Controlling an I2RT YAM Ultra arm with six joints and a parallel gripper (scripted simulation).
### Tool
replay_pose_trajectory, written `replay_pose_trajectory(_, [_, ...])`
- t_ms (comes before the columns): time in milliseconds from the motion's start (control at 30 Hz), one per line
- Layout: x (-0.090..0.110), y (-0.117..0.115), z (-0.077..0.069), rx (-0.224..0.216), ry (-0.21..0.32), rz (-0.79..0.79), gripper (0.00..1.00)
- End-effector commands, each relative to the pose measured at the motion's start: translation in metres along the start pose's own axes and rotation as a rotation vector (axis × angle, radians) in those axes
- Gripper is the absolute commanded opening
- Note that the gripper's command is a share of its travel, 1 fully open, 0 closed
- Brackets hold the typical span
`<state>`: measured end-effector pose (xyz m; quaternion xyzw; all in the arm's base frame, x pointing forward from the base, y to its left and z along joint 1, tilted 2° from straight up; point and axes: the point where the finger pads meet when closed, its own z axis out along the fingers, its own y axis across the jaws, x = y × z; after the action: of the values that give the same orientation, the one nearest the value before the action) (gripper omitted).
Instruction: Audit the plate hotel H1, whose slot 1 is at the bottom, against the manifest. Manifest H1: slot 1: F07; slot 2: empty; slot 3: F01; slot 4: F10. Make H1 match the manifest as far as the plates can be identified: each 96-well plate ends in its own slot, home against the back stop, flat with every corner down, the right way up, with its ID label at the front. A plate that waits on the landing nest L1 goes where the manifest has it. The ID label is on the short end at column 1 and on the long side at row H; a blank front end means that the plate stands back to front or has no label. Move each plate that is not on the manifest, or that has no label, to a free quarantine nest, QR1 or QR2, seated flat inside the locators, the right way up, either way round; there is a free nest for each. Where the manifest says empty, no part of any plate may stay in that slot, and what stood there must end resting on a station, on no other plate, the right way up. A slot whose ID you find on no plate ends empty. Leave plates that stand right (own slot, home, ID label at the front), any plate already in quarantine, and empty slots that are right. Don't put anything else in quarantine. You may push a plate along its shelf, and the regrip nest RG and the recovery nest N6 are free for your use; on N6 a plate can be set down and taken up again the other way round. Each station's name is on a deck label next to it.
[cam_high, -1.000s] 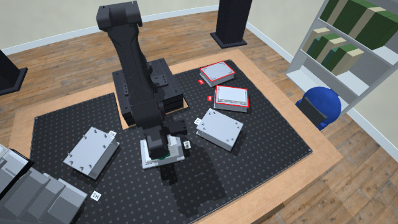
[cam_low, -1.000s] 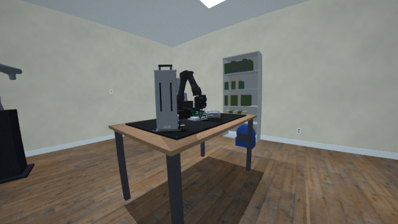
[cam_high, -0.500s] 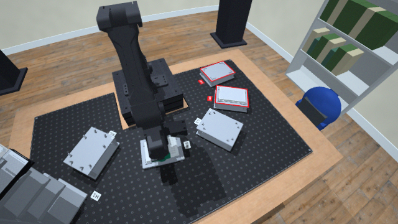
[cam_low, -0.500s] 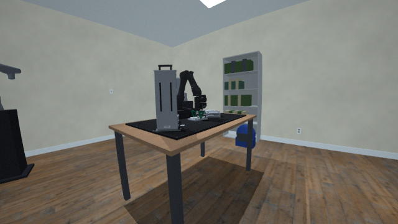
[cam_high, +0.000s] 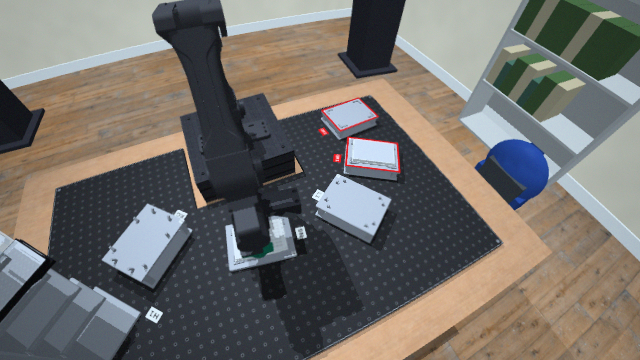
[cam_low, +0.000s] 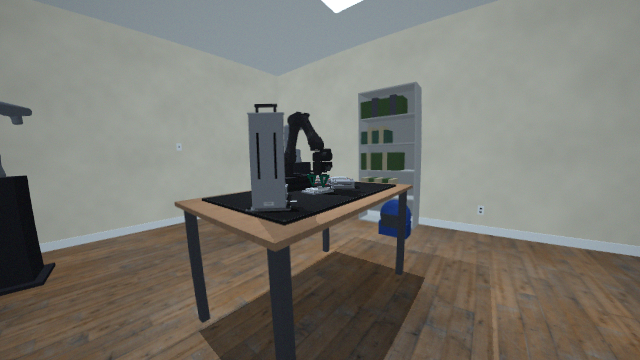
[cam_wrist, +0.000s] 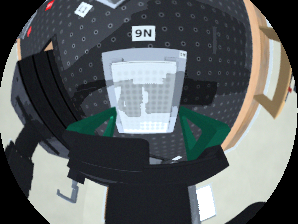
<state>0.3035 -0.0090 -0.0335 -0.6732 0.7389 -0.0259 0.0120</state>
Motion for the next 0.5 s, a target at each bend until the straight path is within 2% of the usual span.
replay_pose_trajectory(0, [0.000, 0.001, -0.015, -0.004, -0.002, 0.000, 1.00])
replay_pose_trajectory(167, [0.000, 0.001, -0.032, -0.004, -0.002, 0.000, 1.00])
replay_pose_trajectory(233, [0.000, 0.001, -0.032, -0.004, -0.002, 0.000, 1.00])
replay_pose_trajectory(400, [0.000, 0.001, -0.048, -0.004, -0.002, 0.000, 1.00])
replay_pose_trajectory(467, [0.000, 0.001, -0.051, -0.004, -0.002, 0.000, 1.00])
